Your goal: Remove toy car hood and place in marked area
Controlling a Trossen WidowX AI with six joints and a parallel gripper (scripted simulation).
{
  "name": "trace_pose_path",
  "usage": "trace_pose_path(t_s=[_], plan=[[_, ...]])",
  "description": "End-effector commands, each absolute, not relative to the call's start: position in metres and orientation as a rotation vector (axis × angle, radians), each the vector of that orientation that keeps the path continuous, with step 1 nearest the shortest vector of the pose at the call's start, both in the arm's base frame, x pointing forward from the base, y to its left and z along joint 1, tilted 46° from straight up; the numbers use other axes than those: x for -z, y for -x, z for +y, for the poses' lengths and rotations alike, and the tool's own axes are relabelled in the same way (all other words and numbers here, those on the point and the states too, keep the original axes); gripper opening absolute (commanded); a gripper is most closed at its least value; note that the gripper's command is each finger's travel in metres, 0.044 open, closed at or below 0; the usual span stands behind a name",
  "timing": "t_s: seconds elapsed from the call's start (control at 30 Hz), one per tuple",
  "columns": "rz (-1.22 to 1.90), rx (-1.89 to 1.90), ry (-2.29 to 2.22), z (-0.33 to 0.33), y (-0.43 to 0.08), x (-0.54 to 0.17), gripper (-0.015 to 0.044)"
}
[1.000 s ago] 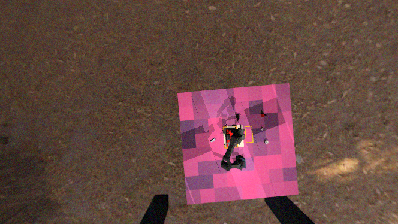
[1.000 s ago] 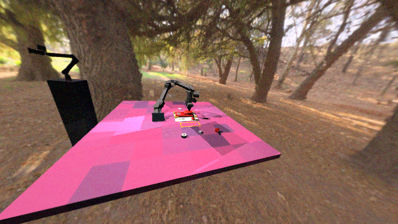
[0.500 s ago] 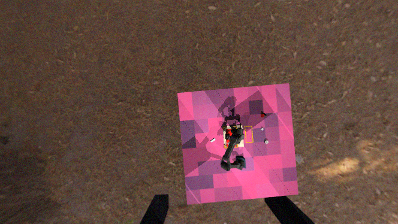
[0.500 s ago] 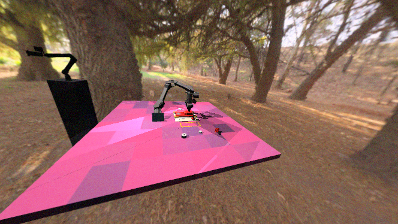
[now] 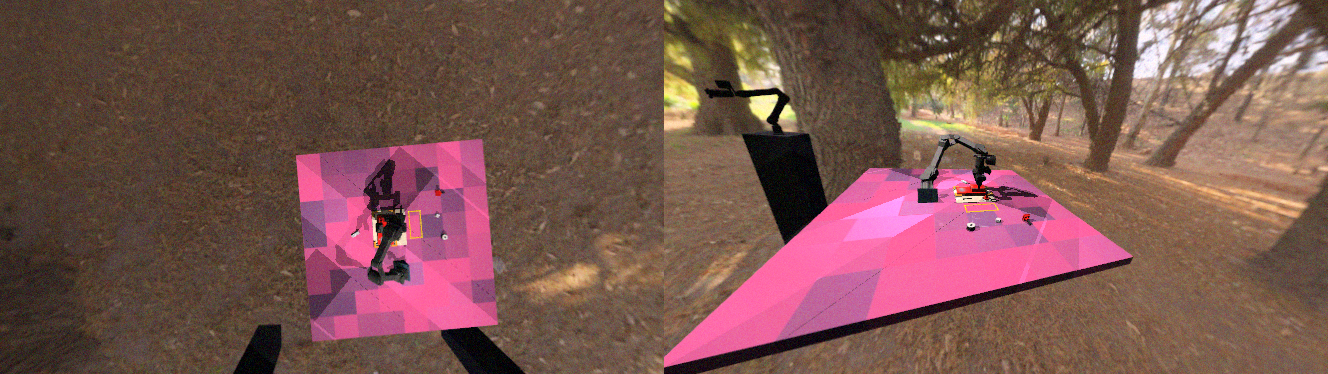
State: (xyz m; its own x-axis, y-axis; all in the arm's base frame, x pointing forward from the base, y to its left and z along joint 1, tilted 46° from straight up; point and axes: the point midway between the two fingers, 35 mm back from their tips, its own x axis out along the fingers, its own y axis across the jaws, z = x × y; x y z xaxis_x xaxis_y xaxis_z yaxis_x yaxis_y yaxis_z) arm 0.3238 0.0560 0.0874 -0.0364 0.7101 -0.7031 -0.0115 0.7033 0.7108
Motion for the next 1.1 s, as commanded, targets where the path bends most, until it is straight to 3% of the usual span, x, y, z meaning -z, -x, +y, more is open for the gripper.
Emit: trace_pose_path(t_s=[0.0, 1.07], plan=[[1.512, -0.641, -0.608, 0.059, -0.324, -0.087, 0.0440], [1.511, -0.642, -0.609, 0.070, -0.323, -0.076, 0.0440]])
